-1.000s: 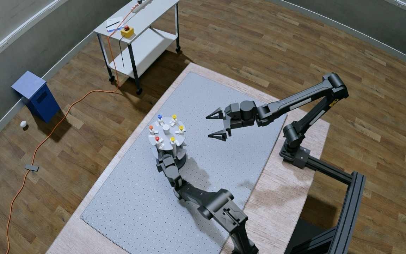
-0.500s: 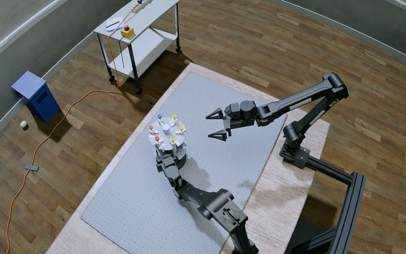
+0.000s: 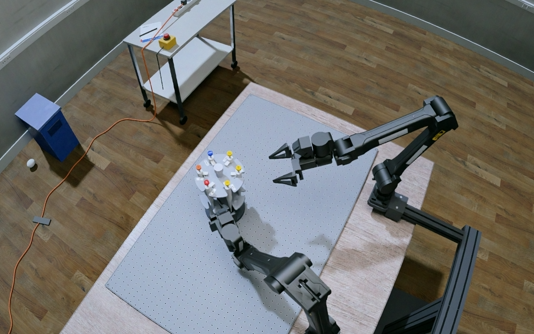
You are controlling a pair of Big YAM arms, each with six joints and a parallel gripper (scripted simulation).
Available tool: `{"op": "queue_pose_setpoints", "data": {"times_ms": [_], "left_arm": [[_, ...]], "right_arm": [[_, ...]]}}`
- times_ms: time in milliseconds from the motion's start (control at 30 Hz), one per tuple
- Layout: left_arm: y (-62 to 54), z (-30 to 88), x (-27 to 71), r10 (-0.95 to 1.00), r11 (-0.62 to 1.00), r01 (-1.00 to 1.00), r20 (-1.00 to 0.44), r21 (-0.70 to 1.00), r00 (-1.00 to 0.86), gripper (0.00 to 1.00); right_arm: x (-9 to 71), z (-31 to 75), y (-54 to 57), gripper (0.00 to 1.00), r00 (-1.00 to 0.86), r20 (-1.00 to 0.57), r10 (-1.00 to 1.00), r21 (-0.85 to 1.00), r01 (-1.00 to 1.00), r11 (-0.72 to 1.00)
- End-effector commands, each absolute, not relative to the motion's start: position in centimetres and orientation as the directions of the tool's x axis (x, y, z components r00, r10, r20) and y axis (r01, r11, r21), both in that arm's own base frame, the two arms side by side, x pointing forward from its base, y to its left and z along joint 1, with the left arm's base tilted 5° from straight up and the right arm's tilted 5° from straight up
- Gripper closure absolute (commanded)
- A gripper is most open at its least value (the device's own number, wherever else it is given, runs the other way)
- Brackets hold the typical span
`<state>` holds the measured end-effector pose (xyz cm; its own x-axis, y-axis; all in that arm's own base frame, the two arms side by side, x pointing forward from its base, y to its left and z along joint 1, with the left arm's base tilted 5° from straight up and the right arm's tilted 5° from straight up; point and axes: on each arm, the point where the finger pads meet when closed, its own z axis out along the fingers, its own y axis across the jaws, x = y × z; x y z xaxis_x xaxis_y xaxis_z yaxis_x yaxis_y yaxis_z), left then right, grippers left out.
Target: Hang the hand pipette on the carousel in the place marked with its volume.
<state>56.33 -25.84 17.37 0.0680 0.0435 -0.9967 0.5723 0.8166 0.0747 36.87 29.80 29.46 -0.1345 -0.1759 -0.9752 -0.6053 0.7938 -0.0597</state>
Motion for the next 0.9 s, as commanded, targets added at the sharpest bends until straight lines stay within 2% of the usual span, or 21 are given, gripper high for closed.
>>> {"op": "queue_pose_setpoints", "data": {"times_ms": [0, 33, 67, 500, 867], "left_arm": [[-24.8, 18.9, 56.2, 0.030, 0.823, 0.562, -0.994, 0.083, 0.103, 0.52], [-24.5, 19.1, 55.9, 0.022, 0.823, 0.563, -0.995, 0.076, 0.102, 0.41], [-24.2, 19.2, 55.5, 0.017, 0.823, 0.563, -0.995, 0.071, 0.101, 0.35], [-25.7, 18.2, 55.9, 0.043, 0.808, 0.582, -0.994, 0.094, 0.102, 0.35], [-25.9, 18.0, 56.1, 0.045, 0.807, 0.583, -0.994, 0.095, 0.100, 0.35]], "right_arm": [[38.6, 33.8, 30.6, 0.00, -0.080, -0.986, -0.148, -0.070, -0.604, 0.794], [38.7, 33.8, 30.6, 0.00, -0.082, -0.985, -0.152, -0.072, -0.607, 0.792], [38.8, 33.8, 30.7, 0.00, -0.083, -0.984, -0.155, -0.072, -0.610, 0.789], [44.1, 36.1, 31.2, 0.00, -0.086, -0.924, -0.373, -0.208, -0.705, 0.678], [49.8, 40.5, 29.9, 0.00, -0.116, -0.874, -0.471, -0.159, -0.850, 0.503]]}}
